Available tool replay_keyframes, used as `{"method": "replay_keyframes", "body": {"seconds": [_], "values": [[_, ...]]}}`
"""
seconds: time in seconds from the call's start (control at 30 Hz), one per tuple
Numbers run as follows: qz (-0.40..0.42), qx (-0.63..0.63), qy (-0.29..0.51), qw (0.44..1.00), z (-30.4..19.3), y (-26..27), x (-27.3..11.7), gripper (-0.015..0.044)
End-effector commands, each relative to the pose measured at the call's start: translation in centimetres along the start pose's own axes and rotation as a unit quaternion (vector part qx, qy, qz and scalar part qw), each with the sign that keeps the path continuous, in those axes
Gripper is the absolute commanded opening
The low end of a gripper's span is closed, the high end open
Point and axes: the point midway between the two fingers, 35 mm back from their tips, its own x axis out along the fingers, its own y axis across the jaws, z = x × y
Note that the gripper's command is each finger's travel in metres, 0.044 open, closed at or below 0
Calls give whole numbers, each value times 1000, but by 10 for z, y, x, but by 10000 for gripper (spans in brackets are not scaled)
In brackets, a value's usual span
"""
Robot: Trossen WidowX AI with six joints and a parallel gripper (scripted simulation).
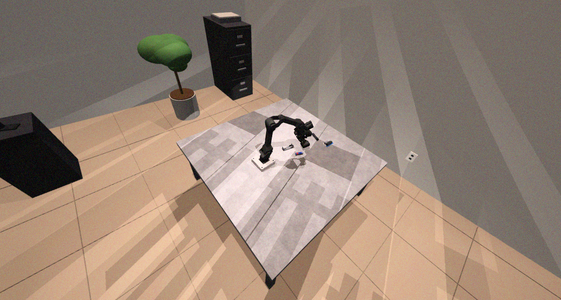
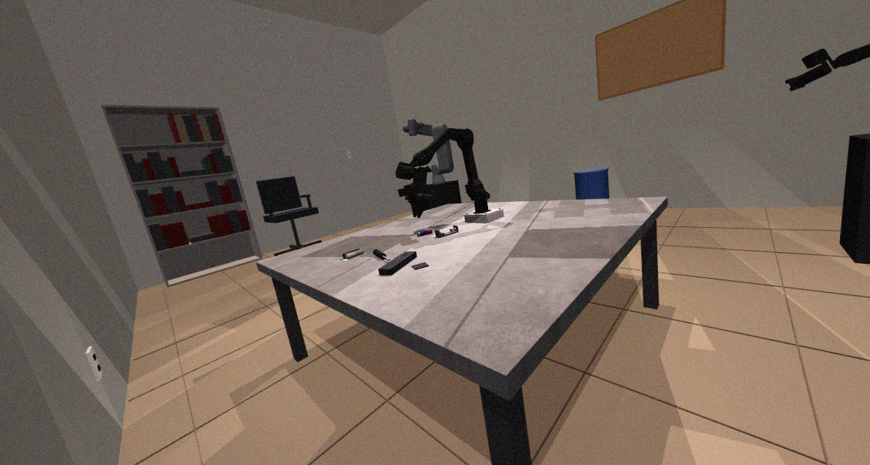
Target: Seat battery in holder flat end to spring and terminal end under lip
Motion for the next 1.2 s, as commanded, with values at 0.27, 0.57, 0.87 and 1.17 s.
{"method": "replay_keyframes", "body": {"seconds": [0.27,0.57,0.87,1.17], "values": [[-22,34,144,989,-32,-21,29,223],[-23,34,145,989,-36,-22,43,223],[-22,34,144,989,-40,-22,57,223],[-22,35,144,989,-45,-22,71,223]]}}
